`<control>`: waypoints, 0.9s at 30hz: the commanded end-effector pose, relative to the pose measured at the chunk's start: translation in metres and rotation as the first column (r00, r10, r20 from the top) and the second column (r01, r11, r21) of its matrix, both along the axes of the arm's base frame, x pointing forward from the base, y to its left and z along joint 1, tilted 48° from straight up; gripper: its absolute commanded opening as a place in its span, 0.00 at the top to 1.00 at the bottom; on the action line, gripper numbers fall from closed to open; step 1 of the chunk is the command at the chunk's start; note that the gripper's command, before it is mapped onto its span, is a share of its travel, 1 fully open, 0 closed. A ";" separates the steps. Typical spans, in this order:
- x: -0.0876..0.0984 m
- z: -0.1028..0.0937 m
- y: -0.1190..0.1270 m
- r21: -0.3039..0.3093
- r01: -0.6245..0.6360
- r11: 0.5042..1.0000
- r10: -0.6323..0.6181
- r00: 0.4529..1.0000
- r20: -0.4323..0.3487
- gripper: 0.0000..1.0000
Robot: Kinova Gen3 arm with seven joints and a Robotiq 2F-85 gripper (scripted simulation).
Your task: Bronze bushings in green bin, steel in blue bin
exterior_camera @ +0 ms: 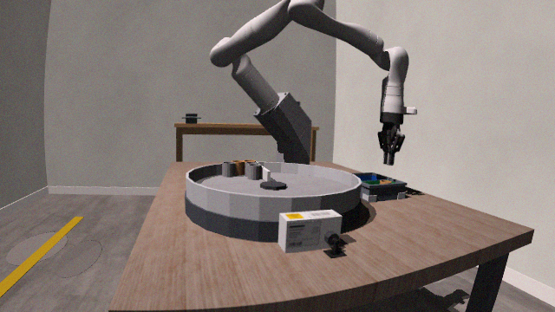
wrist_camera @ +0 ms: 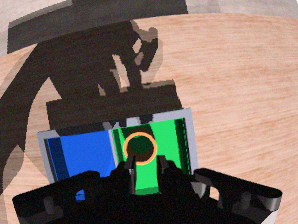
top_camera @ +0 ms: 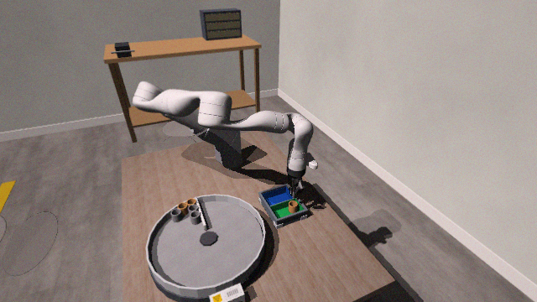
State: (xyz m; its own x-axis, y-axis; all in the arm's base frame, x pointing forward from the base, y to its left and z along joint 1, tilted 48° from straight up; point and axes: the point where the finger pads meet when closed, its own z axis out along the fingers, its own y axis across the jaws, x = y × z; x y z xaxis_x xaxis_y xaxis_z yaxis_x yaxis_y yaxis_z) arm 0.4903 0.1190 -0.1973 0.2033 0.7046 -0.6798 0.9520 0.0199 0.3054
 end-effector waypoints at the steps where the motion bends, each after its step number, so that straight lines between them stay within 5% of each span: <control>1: 0.000 0.018 0.021 0.008 -0.010 1.000 0.010 1.000 0.011 0.81; 4: -0.008 0.039 0.042 0.008 -0.010 1.000 0.010 1.000 0.011 0.81; 27: -0.008 0.038 0.042 0.007 -0.010 1.000 0.010 1.000 0.010 0.81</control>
